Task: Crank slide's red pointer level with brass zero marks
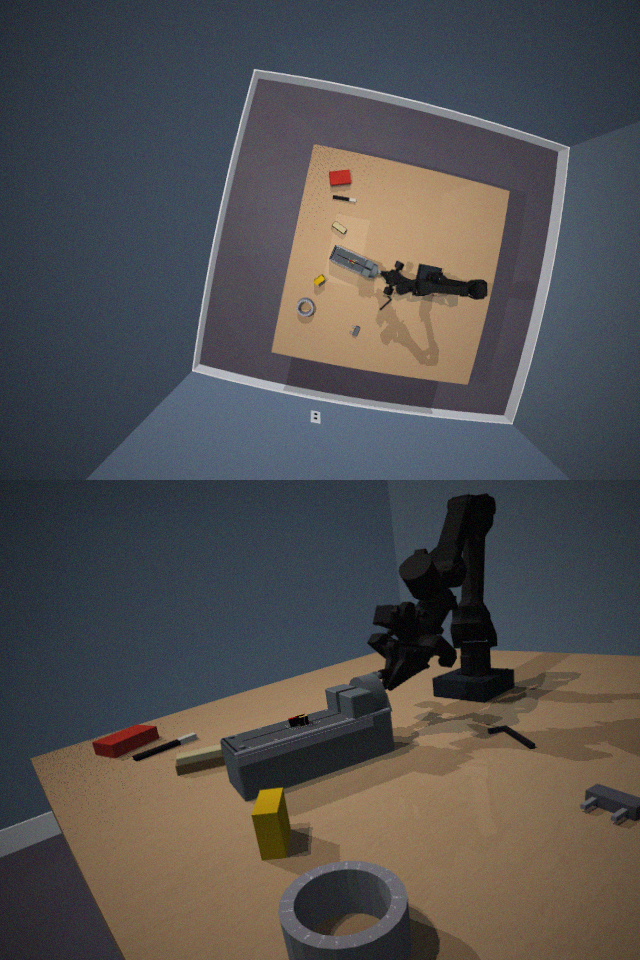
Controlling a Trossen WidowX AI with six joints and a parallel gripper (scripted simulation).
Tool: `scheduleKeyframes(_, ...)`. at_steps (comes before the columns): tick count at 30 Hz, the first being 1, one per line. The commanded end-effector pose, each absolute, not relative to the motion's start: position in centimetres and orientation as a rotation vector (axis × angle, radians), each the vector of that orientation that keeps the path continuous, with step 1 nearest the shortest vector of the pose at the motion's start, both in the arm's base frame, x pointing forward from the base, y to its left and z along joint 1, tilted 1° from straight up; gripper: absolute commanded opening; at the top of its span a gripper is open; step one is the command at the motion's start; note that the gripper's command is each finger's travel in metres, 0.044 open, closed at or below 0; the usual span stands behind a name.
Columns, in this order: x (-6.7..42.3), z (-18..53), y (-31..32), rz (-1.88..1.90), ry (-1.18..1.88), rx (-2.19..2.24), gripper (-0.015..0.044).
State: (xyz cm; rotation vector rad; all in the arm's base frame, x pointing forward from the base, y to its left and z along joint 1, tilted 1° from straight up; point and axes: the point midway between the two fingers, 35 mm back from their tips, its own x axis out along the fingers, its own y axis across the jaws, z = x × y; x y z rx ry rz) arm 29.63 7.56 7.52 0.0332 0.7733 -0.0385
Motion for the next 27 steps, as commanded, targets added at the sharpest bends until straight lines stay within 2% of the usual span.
scheduleKeyframes(1, 29.6, 7.2, 6.7, -0.065, 0.776, 0.029, 0.0)
scheduleKeyframes(27, 29.6, 5.8, 5.7, -0.065, 0.776, 0.028, 0.0)
